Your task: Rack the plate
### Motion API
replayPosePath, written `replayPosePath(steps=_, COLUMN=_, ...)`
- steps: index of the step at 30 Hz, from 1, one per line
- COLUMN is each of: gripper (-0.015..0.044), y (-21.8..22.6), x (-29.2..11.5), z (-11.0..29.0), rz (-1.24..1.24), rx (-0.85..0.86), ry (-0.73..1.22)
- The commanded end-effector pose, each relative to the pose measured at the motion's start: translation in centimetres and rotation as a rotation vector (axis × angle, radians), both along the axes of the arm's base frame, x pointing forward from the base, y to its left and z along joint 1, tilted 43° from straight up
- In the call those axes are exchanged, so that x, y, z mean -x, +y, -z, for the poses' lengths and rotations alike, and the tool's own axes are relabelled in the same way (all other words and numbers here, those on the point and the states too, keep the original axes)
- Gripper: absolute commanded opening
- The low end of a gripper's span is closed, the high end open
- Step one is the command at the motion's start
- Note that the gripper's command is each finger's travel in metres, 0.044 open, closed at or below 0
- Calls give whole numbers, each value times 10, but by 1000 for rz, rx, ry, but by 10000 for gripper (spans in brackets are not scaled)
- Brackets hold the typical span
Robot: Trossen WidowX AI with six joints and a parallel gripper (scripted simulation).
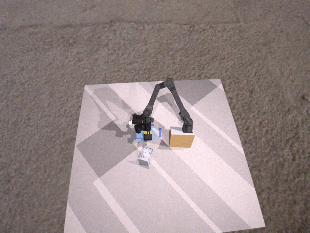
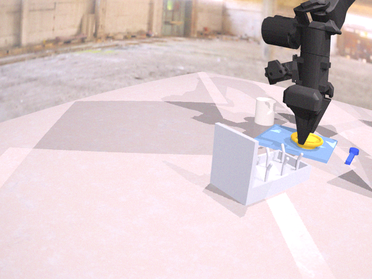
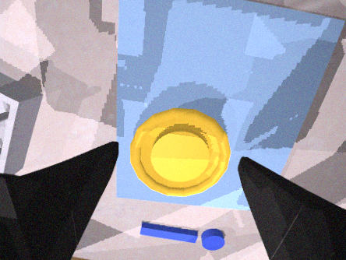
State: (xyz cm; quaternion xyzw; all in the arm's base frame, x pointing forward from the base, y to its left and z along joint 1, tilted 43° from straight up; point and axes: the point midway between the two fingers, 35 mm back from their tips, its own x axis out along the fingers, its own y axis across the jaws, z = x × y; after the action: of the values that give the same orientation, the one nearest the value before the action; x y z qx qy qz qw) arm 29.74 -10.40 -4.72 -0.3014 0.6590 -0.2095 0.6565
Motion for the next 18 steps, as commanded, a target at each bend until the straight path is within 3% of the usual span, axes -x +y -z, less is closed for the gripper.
replayPosePath(steps=1, gripper=400, y=-4, x=1, z=4, rz=-6, rx=4, ry=7)
replayPosePath(steps=7, gripper=400, y=-9, x=1, z=9, rz=-6, rx=6, ry=7)
replayPosePath(steps=9, gripper=368, y=-9, x=1, z=9, rz=-6, rx=6, ry=7)
replayPosePath(steps=18, gripper=348, y=-9, x=1, z=9, rz=-6, rx=6, ry=7)
